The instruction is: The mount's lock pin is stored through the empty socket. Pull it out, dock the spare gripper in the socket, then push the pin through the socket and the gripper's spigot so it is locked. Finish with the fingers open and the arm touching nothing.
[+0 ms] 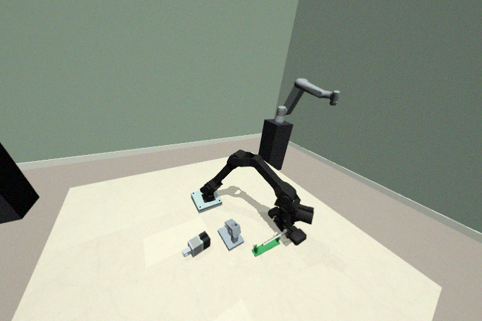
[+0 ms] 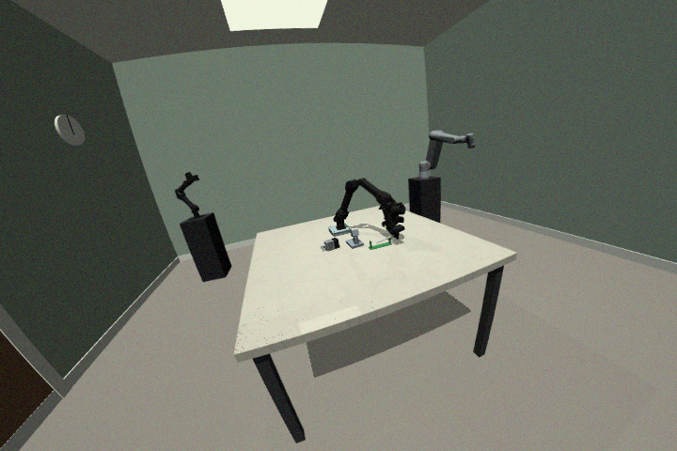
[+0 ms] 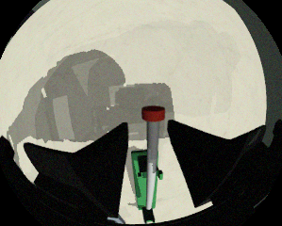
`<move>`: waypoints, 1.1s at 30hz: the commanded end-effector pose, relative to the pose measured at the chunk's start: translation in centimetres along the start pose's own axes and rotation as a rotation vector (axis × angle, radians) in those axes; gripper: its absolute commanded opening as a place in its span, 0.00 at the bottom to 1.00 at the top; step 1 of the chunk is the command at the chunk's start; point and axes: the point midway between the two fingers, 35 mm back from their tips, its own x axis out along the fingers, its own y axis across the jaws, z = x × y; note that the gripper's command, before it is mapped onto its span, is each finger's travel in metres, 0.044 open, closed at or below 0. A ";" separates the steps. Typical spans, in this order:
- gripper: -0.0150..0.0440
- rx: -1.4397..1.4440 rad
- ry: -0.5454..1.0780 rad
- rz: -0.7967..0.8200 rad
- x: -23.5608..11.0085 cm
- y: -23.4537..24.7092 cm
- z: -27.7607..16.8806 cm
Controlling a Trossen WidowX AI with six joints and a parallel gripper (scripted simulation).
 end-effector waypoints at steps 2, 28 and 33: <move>0.59 0.000 0.000 -0.001 0.0 0.0 0.0; 0.59 0.003 0.010 0.016 -6.1 -0.4 1.4; 0.64 0.003 0.010 0.016 -6.4 -0.4 1.4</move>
